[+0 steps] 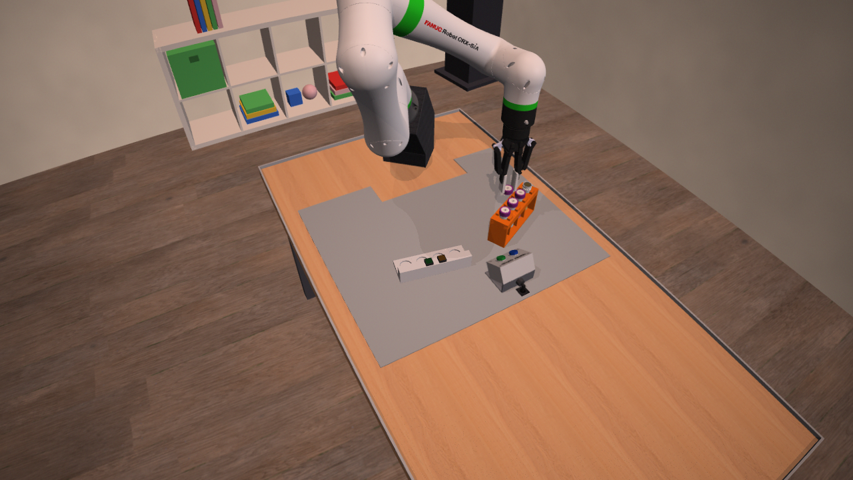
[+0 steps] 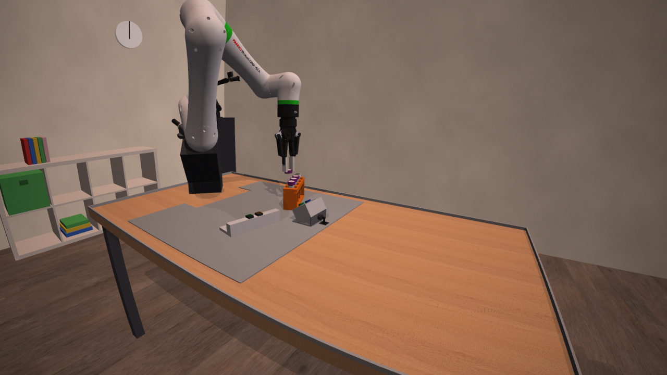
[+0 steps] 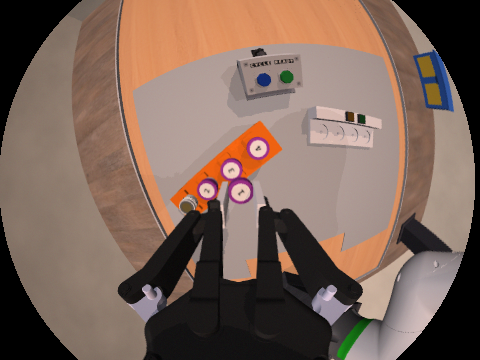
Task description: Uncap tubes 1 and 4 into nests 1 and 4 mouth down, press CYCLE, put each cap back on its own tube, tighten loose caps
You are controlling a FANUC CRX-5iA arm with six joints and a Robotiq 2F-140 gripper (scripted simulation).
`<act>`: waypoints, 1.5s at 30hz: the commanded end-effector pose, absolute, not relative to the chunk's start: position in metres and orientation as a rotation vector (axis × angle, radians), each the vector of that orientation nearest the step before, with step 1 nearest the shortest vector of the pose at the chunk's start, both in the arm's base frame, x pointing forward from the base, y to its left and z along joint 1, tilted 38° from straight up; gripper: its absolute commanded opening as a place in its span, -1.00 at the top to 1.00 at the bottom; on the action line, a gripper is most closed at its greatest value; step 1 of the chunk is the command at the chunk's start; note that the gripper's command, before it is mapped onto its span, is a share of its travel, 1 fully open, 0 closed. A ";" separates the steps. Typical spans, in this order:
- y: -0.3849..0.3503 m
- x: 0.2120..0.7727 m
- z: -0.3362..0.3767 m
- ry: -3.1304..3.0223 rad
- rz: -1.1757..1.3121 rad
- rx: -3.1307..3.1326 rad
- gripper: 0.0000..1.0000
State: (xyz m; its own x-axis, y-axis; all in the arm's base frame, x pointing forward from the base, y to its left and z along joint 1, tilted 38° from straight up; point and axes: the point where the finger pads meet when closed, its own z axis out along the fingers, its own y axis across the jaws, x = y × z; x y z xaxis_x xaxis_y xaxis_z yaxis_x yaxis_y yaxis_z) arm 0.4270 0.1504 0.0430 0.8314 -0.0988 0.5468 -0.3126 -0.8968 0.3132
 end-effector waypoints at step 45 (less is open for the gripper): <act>-0.046 0.454 0.121 -0.283 0.715 2.629 1.00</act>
State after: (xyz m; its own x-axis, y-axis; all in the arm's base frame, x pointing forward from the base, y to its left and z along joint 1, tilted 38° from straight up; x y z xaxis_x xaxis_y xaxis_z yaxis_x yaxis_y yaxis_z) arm 0.4459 -0.0396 0.1336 0.8497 -0.0884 0.5198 -0.2924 -0.8994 0.3250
